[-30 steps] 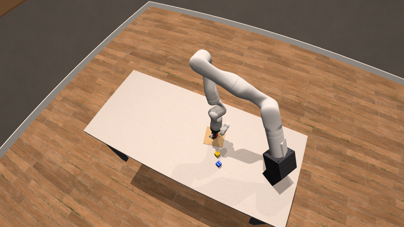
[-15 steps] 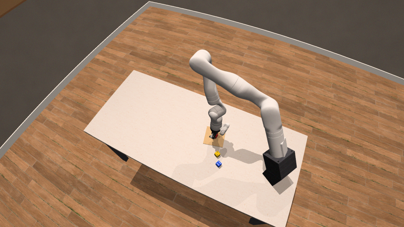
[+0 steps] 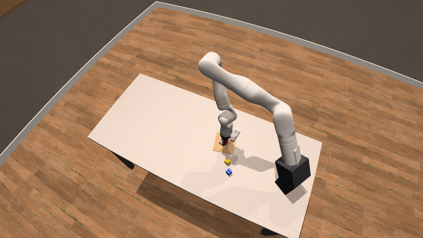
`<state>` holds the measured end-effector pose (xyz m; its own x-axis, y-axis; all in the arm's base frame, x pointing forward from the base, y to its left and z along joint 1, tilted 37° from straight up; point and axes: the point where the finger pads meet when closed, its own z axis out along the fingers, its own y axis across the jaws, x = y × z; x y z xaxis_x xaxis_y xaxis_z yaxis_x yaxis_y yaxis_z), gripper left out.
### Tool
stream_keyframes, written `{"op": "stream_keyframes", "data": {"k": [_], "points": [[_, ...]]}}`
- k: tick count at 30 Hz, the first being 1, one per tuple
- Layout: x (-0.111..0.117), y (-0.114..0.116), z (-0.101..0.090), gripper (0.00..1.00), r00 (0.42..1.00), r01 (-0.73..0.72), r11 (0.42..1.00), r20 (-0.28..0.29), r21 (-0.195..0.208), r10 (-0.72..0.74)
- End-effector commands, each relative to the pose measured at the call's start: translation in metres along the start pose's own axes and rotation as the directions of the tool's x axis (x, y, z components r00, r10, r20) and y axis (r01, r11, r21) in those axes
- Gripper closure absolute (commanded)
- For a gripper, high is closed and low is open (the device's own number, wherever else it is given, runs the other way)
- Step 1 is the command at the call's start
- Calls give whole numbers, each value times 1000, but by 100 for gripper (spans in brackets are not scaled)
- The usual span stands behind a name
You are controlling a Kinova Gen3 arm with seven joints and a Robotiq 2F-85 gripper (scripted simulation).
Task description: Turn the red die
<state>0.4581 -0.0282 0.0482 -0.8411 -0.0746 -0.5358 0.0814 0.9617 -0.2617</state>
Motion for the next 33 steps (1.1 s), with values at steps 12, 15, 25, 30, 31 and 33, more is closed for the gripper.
{"op": "stream_keyframes", "data": {"k": [12, 15, 25, 30, 31, 33], "points": [[-2, 2, 1, 54, 1000, 5, 1000, 5, -4, -5], [-2, 2, 1, 54, 1000, 5, 1000, 5, -4, -5], [-2, 2, -1, 54, 1000, 5, 1000, 5, -4, -5], [-2, 2, -14, 54, 1000, 5, 1000, 5, -4, -5], [-2, 2, -18, 54, 1000, 5, 1000, 5, -4, -5], [-1, 2, -27, 54, 1000, 5, 1000, 5, -4, -5]]}}
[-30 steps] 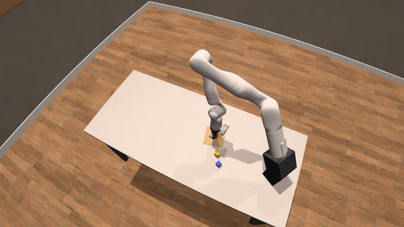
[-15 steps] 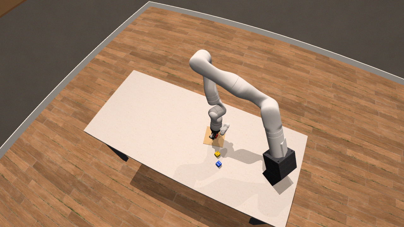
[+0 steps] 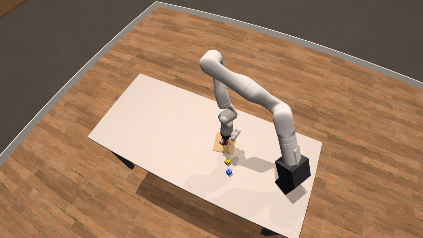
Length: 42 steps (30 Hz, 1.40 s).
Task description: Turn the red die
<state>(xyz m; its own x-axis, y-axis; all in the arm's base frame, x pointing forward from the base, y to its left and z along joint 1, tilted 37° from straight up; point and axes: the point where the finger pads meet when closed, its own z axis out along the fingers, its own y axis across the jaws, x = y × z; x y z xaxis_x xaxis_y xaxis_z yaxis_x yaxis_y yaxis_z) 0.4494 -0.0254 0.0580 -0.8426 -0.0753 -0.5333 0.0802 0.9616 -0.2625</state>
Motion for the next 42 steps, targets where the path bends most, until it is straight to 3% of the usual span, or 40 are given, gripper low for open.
{"op": "stream_keyframes", "data": {"k": [1, 7, 15, 28, 29, 42], "points": [[-3, 2, -19, 54, 1000, 4, 1000, 7, -4, -4], [-3, 2, -47, 54, 1000, 4, 1000, 7, -4, -4], [-3, 2, -66, 54, 1000, 4, 1000, 7, -4, -4], [-3, 2, -76, 54, 1000, 4, 1000, 7, -4, -4], [-3, 2, -76, 0, 1000, 4, 1000, 7, -4, -4], [-3, 2, -76, 0, 1000, 4, 1000, 7, -4, -4]]}}
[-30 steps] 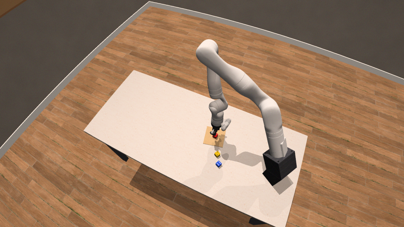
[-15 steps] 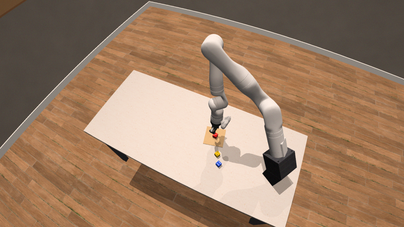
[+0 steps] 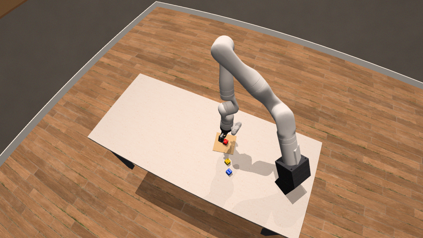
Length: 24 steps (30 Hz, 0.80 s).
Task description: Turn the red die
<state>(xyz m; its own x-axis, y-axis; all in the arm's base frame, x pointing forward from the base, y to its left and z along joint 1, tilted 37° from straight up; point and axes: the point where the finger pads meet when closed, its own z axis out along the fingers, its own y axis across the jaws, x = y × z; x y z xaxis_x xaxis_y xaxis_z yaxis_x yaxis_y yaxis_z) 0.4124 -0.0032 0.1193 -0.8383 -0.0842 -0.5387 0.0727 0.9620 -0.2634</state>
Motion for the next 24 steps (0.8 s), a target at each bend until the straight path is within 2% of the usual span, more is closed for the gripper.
{"op": "stream_keyframes", "data": {"k": [1, 18, 24], "points": [[0, 0, -1, 0, 1000, -3, 1000, -2, -1, 3], [0, 0, -1, 0, 999, -35, 999, -2, -1, 35], [1, 0, -1, 0, 993, -118, 993, -2, -1, 118]]}}
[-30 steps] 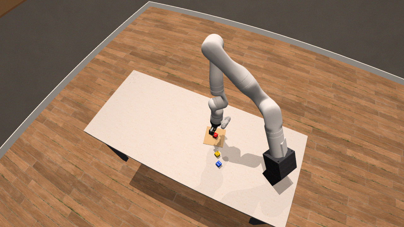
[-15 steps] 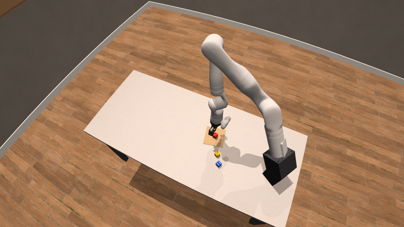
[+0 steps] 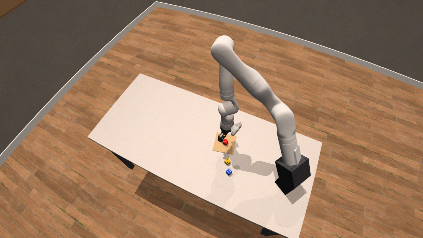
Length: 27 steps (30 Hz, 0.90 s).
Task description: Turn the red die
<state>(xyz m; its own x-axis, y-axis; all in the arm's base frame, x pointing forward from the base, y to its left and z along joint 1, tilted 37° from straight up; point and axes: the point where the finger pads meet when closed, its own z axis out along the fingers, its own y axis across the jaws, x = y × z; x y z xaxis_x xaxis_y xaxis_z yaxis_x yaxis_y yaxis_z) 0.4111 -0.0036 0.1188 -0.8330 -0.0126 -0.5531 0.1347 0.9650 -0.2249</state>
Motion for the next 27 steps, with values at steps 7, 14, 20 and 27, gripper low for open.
{"op": "stream_keyframes", "data": {"k": [7, 14, 20, 27], "points": [[-1, 0, 0, 0, 976, -216, 976, 1, -4, 216], [0, 0, 0, 0, 927, -374, 927, 0, -5, 374], [0, 0, 0, 0, 818, -576, 818, -1, -5, 576], [0, 0, 0, 0, 657, -754, 657, -2, -4, 754]]}}
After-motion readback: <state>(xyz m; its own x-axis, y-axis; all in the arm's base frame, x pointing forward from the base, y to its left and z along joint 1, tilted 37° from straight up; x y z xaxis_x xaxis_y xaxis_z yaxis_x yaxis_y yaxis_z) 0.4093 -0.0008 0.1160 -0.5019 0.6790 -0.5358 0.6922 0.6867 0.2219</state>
